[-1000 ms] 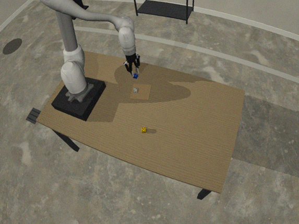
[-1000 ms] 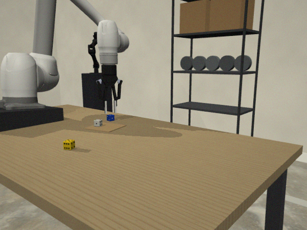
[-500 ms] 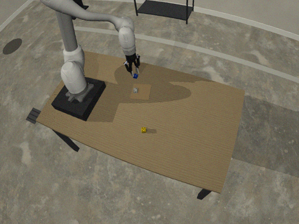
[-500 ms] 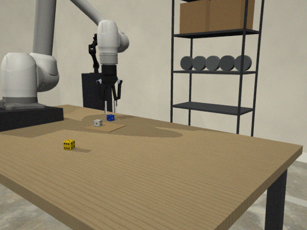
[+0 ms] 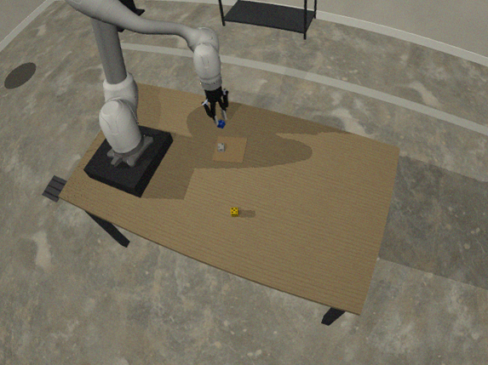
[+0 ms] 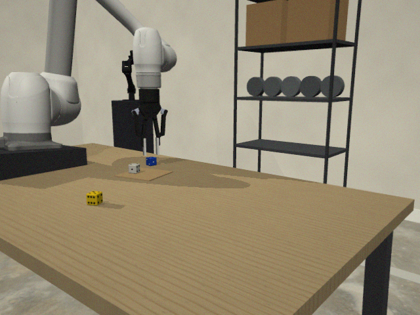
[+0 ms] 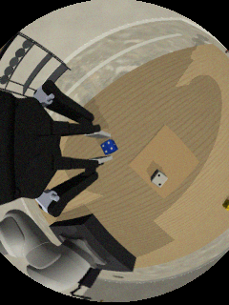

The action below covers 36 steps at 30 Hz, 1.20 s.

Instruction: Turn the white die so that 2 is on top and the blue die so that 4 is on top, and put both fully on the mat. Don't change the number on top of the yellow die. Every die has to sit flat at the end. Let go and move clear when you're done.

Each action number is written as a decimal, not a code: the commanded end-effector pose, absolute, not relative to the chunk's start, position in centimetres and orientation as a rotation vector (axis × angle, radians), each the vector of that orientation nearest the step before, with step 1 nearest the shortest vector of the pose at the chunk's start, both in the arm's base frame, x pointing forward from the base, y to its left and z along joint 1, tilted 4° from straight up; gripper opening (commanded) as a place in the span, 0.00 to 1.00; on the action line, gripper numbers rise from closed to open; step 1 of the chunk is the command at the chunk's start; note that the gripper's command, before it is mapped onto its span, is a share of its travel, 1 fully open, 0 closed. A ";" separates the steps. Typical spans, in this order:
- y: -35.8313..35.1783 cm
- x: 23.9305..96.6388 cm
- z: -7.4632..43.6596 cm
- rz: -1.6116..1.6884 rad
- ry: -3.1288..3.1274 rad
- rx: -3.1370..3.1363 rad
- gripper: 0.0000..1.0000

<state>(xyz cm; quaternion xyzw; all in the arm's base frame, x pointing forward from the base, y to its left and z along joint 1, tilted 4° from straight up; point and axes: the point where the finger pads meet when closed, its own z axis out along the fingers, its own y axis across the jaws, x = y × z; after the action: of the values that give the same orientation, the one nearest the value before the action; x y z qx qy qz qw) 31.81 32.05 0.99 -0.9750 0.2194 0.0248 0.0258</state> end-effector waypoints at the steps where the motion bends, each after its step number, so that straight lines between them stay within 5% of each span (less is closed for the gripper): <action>1: 32.2 31.6 0.9 0.083 0.685 -3.010 0.35; 36: 32.4 31.4 -2.2 0.083 0.685 -3.010 0.35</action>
<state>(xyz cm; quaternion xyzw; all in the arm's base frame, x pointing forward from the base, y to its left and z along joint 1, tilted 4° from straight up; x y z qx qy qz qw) 31.79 32.27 -1.38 -0.9743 0.2222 0.0240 0.0268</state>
